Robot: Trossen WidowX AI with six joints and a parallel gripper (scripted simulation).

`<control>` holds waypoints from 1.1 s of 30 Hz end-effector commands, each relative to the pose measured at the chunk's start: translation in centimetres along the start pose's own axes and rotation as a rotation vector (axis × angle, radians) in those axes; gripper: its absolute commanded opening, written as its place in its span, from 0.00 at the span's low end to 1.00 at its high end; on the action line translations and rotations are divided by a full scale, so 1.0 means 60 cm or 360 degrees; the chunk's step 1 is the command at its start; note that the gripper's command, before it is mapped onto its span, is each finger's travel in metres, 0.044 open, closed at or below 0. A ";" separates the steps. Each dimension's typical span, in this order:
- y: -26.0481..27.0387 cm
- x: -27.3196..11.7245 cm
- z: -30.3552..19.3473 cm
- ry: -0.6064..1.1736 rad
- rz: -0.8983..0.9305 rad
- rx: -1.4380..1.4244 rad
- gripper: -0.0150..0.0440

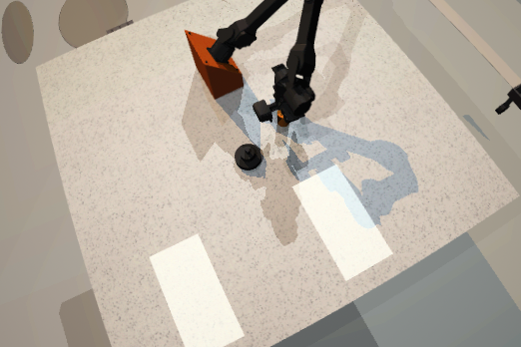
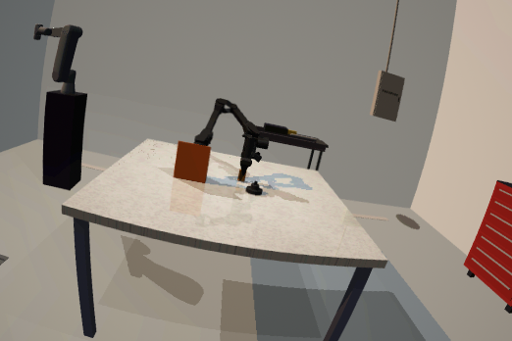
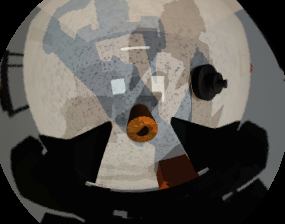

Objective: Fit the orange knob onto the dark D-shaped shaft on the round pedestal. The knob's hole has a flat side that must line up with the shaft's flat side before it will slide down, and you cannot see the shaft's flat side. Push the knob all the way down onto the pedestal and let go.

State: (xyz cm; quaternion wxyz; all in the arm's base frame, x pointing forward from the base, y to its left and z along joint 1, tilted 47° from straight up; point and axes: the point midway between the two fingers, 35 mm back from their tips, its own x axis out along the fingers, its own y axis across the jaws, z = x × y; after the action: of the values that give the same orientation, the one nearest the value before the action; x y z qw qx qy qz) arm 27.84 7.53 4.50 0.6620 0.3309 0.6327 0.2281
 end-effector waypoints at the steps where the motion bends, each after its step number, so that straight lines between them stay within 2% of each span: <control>1: -0.001 0.013 -0.002 0.0009 0.0006 0.0010 1.00; 21: 0.002 0.061 -0.008 0.0010 0.0015 0.0010 1.00; 31: 0.002 0.061 -0.008 0.0010 0.0015 0.0010 0.56; 33: 0.002 0.061 -0.008 0.0010 0.0015 0.0010 0.53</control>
State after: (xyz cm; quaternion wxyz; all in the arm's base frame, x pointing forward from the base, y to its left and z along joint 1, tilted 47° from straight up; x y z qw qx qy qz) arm 27.76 10.26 2.08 0.6587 0.3336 0.6340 0.2299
